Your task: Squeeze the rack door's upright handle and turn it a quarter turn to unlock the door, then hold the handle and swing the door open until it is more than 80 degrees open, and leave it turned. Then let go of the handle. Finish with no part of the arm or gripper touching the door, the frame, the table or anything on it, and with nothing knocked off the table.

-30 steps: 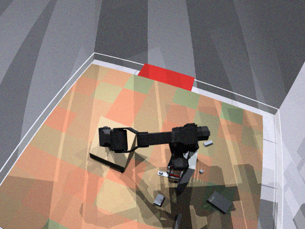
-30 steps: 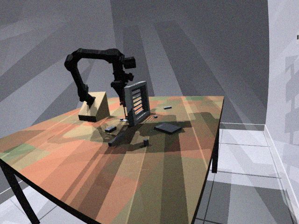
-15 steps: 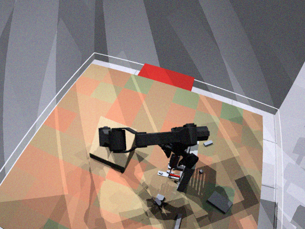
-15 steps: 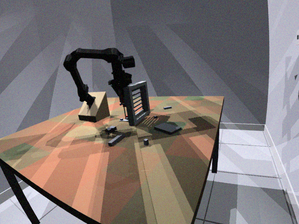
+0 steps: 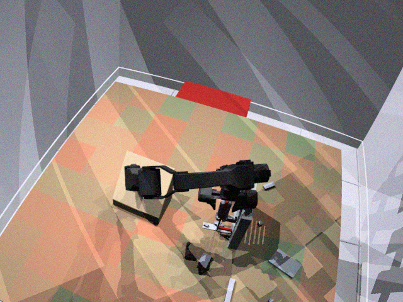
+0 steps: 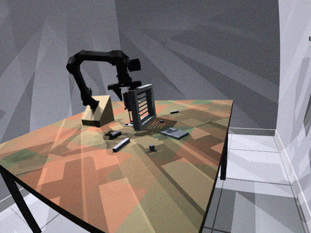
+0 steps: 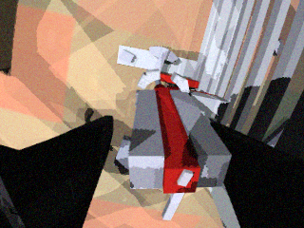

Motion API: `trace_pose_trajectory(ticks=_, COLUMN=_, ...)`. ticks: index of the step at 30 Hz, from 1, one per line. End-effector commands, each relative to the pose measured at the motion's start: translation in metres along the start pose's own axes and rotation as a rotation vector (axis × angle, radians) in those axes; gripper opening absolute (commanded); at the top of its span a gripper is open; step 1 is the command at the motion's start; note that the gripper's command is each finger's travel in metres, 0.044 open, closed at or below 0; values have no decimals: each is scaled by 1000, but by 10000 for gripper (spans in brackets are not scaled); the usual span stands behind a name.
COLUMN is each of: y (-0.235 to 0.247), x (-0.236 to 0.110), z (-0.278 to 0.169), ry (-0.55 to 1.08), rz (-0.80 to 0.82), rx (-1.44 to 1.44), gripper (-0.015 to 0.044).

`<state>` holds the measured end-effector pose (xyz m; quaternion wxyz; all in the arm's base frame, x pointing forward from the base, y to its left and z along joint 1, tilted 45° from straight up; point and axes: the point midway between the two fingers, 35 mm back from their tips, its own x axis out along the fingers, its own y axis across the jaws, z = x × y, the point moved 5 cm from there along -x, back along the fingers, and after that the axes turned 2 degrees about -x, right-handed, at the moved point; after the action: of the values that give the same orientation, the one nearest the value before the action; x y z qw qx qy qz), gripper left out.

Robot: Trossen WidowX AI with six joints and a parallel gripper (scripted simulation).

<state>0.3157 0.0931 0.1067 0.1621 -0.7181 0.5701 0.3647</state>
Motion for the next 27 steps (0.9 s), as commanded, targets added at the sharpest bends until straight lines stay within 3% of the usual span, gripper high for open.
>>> trace_pose_trajectory(ticks=1, y=-2, x=2, z=3, ry=-7, rz=-2, rx=-63, gripper=287)
trace_pose_trajectory(ticks=9, y=-2, x=2, z=3, ry=-7, rz=-2, rx=-63, gripper=287)
trace_pose_trajectory(ticks=27, y=-2, x=2, z=3, ry=-7, rz=-2, rx=-63, gripper=167)
